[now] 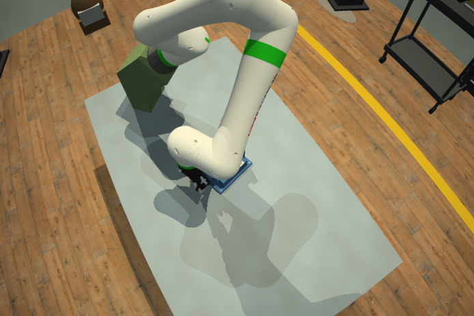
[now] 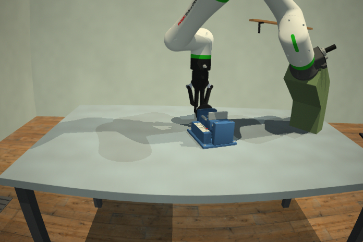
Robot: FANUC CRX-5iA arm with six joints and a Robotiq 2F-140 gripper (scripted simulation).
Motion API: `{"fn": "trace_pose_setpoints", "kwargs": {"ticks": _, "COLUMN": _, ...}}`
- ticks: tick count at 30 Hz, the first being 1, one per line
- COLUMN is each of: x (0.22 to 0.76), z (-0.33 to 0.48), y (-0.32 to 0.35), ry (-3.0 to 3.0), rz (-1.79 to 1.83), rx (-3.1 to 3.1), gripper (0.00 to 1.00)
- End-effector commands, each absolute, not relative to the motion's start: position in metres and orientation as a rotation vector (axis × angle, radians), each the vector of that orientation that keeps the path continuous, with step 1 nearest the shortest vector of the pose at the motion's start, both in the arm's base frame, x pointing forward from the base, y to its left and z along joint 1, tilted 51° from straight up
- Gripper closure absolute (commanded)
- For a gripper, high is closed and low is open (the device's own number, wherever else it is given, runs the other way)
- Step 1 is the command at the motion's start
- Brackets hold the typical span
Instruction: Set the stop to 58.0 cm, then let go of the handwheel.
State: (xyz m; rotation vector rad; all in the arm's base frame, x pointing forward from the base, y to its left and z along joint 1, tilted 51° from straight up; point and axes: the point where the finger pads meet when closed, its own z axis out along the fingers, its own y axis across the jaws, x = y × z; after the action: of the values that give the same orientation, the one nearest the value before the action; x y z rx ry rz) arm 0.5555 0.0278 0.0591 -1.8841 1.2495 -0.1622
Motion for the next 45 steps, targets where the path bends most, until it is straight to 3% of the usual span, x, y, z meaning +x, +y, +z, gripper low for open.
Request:
{"fn": "trace_pose_setpoints", "kwargs": {"ticks": 1, "x": 0.556, "z": 0.060, "y": 0.027, "ry": 1.250, "rz": -0.163, "rx": -1.884, "gripper": 0.96}}
{"fn": "trace_pose_setpoints", "kwargs": {"ticks": 45, "x": 0.556, "z": 0.078, "y": 0.020, "ry": 1.250, "rz": -0.163, "rx": -1.884, "gripper": 0.96}}
